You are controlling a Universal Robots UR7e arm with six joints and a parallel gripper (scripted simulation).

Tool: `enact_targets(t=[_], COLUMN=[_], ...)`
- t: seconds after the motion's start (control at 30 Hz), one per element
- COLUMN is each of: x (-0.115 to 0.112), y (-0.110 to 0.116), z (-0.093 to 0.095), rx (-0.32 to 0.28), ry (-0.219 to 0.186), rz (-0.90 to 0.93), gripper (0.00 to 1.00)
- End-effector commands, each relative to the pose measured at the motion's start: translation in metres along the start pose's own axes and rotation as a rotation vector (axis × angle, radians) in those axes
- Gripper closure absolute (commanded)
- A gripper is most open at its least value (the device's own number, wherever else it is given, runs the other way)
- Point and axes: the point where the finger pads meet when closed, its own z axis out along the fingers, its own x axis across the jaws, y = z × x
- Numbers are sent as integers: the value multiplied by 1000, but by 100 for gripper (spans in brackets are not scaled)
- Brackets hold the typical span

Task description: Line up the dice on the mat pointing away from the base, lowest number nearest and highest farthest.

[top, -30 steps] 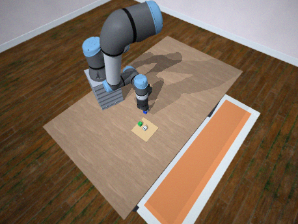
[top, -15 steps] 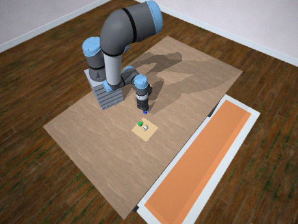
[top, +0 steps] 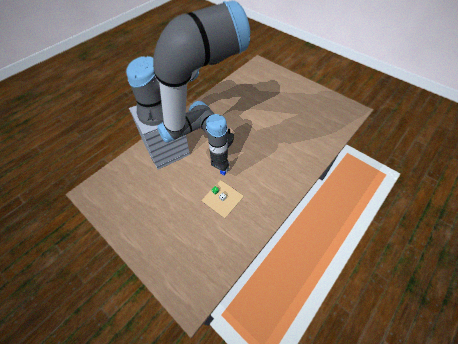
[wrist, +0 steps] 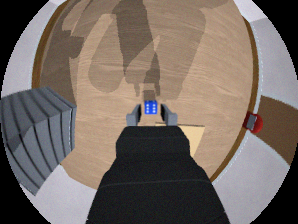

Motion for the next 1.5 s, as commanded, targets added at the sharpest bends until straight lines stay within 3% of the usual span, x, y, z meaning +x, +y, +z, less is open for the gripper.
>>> enact_targets(t=[0.0, 0.8, 1.47], x=[2, 2, 2], y=[0, 0, 0], z=[0, 3, 30], rx=[-1, -1, -1], ry=[3, 4, 4], rz=[-1, -1, -1], gripper=[21, 21, 21])
